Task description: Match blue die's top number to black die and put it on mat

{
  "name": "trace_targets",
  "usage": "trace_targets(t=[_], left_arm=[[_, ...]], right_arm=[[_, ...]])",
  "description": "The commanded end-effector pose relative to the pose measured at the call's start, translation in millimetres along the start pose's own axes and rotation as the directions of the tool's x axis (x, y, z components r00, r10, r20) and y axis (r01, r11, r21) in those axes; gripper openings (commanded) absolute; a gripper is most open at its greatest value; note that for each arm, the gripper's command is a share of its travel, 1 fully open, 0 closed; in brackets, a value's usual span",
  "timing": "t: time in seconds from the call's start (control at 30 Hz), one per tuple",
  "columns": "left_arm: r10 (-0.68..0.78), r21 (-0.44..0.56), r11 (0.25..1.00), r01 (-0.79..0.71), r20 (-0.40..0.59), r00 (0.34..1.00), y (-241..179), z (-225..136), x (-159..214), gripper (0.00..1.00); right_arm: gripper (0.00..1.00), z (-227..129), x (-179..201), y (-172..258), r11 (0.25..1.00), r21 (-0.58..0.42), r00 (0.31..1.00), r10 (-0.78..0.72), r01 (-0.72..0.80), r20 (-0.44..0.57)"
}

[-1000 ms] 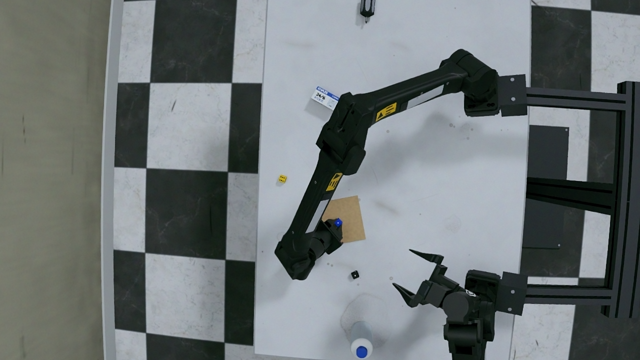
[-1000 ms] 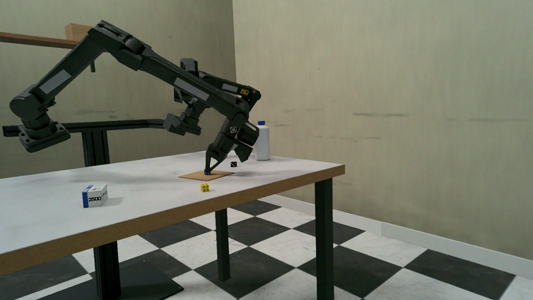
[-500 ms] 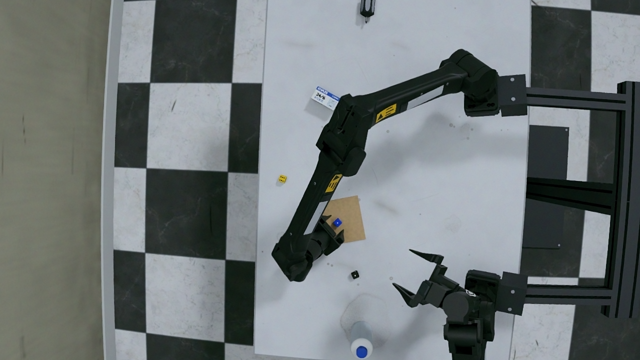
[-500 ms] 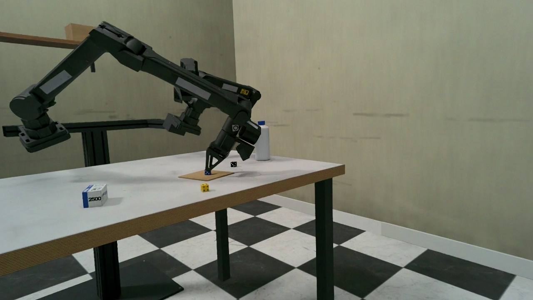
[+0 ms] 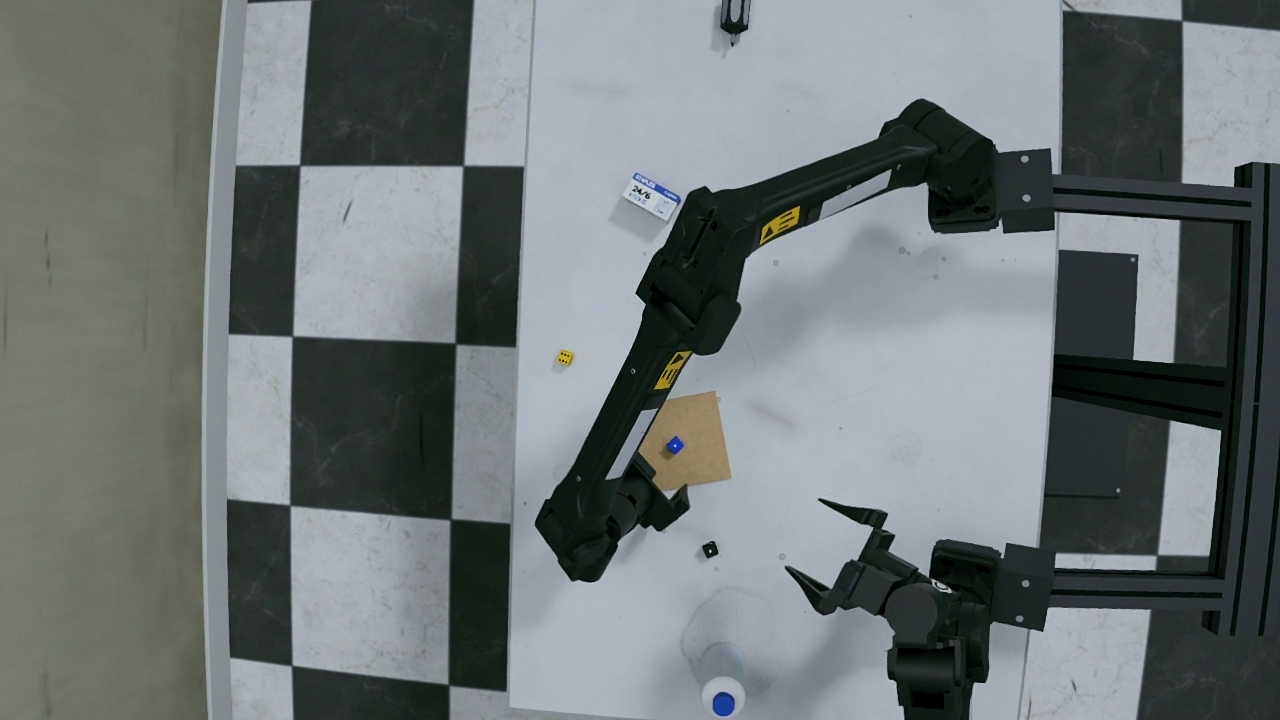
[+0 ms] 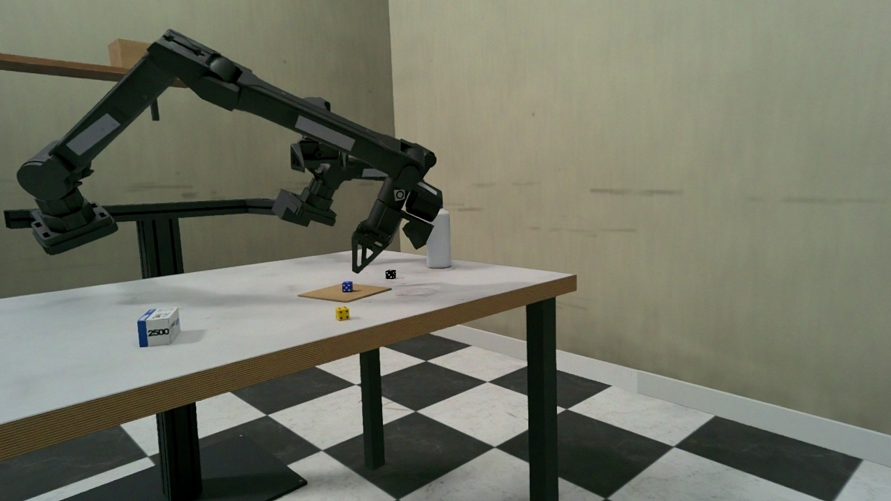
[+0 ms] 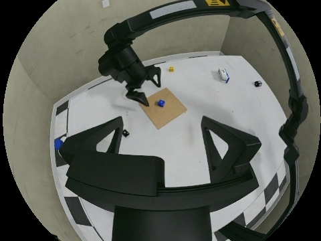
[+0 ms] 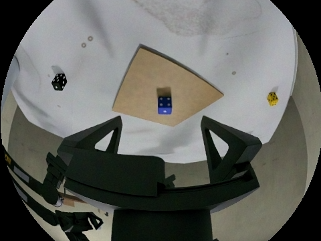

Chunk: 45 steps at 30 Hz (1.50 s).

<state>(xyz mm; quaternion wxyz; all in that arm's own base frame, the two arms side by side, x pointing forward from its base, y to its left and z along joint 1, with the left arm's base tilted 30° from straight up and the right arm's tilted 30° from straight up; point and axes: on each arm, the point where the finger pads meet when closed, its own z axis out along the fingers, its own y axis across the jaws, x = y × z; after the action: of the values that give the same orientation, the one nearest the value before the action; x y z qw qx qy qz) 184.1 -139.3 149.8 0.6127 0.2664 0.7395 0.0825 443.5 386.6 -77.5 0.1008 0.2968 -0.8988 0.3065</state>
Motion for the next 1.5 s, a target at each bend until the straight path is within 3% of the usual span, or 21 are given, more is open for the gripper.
trace_targets(t=[0.0,0.2,0.27,0.5,0.77,0.83,1.1,1.47], left_arm=[[-0.022,0.002,1.000,0.022,0.011,1.000,2.3,-1.9,-11.6,1.00],[-0.022,0.002,1.000,0.022,0.011,1.000,2.3,-1.9,-11.6,1.00],[-0.022,0.002,1.000,0.022,0.011,1.000,2.3,-1.9,-11.6,1.00],[-0.022,0.002,1.000,0.022,0.011,1.000,2.3,-1.9,-11.6,1.00],[-0.022,0.002,1.000,0.022,0.011,1.000,2.3,-1.9,-11.6,1.00],[-0.022,0.002,1.000,0.022,0.011,1.000,2.3,-1.9,-11.6,1.00],[-0.022,0.002,1.000,0.022,0.011,1.000,2.3,-1.9,-11.6,1.00],[-0.022,0.002,1.000,0.022,0.011,1.000,2.3,-1.9,-11.6,1.00]], right_arm=[[1.00,-34.4,5.0,2.2,0.999,-0.009,0.991,-0.034,0.036,0.132],[1.00,-38.4,16.3,2.1,0.998,0.012,0.916,-0.060,0.061,0.396],[1.00,-38.4,16.3,2.1,0.998,0.012,0.916,-0.060,0.061,0.396],[1.00,-42.3,31.8,1.0,0.997,0.038,0.755,-0.073,0.064,0.651],[1.00,-41.5,46.6,-5.5,0.998,0.041,0.561,-0.056,0.040,0.826],[1.00,-41.5,46.6,-5.5,0.998,0.041,0.561,-0.056,0.040,0.826],[1.00,-37.3,54.1,-13.1,1.000,0.025,0.449,-0.030,0.017,0.893],[1.00,-41.1,49.0,-15.3,1.000,0.000,0.428,-0.001,0.001,0.904]])
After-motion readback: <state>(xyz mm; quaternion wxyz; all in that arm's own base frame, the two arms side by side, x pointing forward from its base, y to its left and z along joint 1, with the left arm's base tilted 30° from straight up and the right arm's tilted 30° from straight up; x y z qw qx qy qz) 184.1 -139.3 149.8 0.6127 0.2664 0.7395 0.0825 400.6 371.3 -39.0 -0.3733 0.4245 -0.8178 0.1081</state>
